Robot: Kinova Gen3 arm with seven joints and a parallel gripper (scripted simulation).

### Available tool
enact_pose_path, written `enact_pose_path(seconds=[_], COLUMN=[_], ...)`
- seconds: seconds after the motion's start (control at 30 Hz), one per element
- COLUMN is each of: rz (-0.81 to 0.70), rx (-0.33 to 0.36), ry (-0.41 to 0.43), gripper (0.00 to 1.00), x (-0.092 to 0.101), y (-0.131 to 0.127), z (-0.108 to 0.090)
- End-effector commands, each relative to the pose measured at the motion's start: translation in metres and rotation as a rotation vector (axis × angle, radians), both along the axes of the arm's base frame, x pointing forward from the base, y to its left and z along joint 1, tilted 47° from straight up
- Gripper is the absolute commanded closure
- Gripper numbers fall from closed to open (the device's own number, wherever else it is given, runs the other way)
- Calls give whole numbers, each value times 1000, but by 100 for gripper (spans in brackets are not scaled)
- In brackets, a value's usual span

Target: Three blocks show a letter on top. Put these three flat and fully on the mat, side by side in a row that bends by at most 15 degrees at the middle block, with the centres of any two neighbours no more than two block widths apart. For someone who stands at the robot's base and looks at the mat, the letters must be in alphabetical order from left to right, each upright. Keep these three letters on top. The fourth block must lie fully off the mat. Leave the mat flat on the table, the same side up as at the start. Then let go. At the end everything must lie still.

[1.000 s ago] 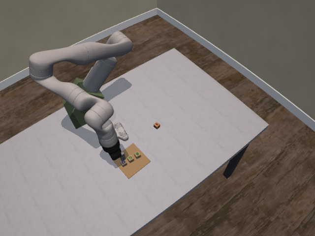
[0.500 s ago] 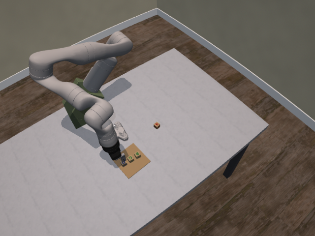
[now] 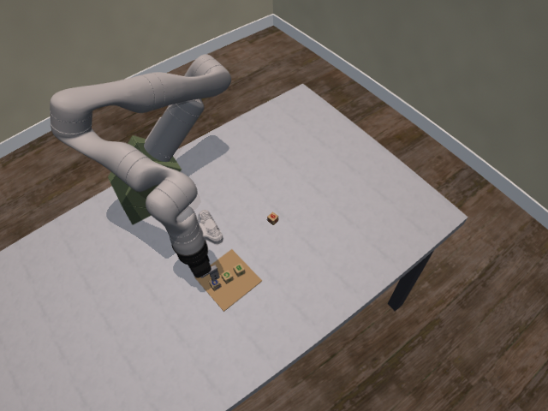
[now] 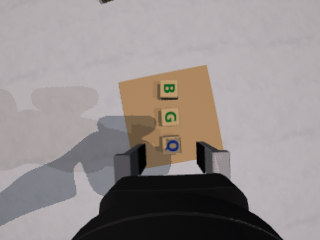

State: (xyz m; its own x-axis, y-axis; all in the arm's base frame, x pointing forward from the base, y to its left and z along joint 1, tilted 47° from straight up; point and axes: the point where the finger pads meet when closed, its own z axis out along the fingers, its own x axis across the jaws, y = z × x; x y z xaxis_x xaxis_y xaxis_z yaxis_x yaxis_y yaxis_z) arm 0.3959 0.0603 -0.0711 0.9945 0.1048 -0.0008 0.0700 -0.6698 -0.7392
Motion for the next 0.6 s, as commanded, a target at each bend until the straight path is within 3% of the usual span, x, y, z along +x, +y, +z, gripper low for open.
enact_pose_path(seconds=[0.0, 0.57], rz=[-5, -5], rx=[-5, -5], ry=[-3, -3], gripper=[0, 0], x=[2, 7], y=[-8, -58], z=[5, 51])
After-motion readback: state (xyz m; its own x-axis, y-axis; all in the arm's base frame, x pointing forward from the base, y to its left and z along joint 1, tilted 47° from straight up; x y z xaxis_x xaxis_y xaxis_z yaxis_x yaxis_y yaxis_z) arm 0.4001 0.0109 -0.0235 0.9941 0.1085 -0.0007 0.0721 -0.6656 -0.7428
